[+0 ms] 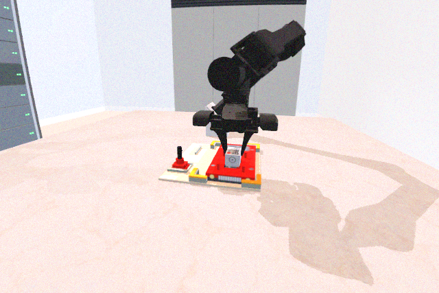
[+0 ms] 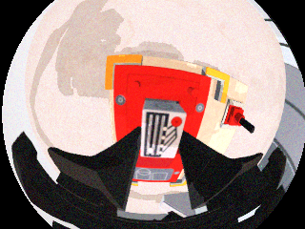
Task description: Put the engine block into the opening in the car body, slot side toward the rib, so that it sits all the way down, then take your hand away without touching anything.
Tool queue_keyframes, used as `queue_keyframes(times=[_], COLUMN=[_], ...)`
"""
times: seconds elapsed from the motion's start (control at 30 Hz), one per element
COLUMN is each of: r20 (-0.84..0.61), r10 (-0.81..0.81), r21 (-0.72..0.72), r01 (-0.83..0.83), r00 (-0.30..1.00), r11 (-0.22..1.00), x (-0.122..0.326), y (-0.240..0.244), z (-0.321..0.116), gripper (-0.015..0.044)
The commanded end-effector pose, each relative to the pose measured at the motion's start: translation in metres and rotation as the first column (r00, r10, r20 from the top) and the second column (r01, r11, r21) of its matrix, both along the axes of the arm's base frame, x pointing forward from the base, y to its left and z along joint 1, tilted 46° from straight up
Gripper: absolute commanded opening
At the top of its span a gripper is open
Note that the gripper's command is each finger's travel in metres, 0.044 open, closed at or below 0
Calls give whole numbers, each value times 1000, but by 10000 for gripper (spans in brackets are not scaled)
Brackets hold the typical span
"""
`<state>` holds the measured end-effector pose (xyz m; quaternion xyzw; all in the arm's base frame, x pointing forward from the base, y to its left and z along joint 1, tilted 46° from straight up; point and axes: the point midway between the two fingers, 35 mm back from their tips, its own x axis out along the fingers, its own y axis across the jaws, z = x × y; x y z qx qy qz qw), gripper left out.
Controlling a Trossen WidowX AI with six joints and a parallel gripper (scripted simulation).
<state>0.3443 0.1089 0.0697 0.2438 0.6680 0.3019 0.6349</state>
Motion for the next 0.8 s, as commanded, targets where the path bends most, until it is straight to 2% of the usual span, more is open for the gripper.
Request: queue_keyframes(times=[0.0, 0.77], r20=[-2, -2], r10=[-4, -4], r21=[4, 4], r01=[4, 4], r00=[1000, 1000], r11=[1000, 1000], x=[0, 0], y=[1, 4], z=[0, -3], gripper=[158, 158])
